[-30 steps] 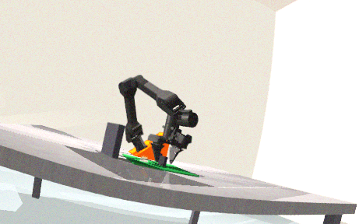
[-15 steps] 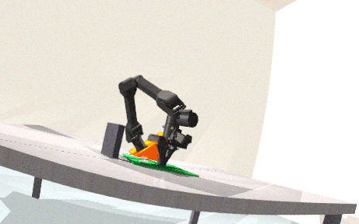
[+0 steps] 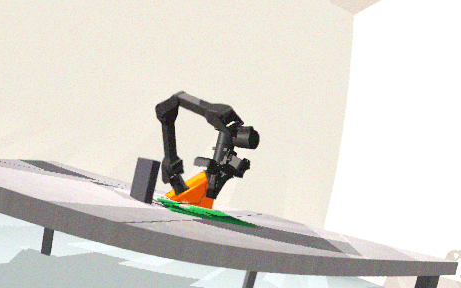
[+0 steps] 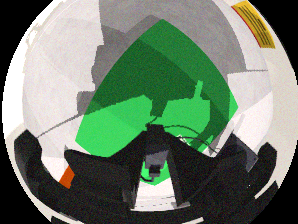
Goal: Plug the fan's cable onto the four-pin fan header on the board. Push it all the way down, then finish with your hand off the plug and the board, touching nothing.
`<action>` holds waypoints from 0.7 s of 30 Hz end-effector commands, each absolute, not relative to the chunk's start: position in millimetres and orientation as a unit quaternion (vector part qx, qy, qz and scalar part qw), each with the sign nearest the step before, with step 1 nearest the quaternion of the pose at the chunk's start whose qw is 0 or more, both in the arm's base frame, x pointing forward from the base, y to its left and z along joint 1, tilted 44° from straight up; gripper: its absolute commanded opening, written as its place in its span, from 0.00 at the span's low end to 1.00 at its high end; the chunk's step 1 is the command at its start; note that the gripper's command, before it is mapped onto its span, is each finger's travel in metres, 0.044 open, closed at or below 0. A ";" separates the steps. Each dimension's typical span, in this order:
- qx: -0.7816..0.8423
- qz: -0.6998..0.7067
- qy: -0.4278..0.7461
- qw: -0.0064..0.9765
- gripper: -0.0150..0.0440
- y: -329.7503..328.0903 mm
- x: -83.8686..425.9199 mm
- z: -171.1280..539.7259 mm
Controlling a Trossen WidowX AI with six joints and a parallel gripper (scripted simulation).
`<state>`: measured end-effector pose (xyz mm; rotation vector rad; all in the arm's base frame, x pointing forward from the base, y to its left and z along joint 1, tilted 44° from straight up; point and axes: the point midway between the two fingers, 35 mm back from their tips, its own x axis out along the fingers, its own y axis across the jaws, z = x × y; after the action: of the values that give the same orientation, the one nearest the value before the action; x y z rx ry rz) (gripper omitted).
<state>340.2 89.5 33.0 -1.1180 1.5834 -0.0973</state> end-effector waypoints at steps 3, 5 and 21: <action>-0.503 -0.004 0.676 0.538 0.25 82.6 340.8 43.0; -0.521 0.019 0.676 0.521 0.25 78.0 340.7 47.4; -0.643 0.200 0.646 0.360 0.25 40.1 336.4 81.3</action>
<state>339.4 48.3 74.7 -1.5754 1.6600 0.4224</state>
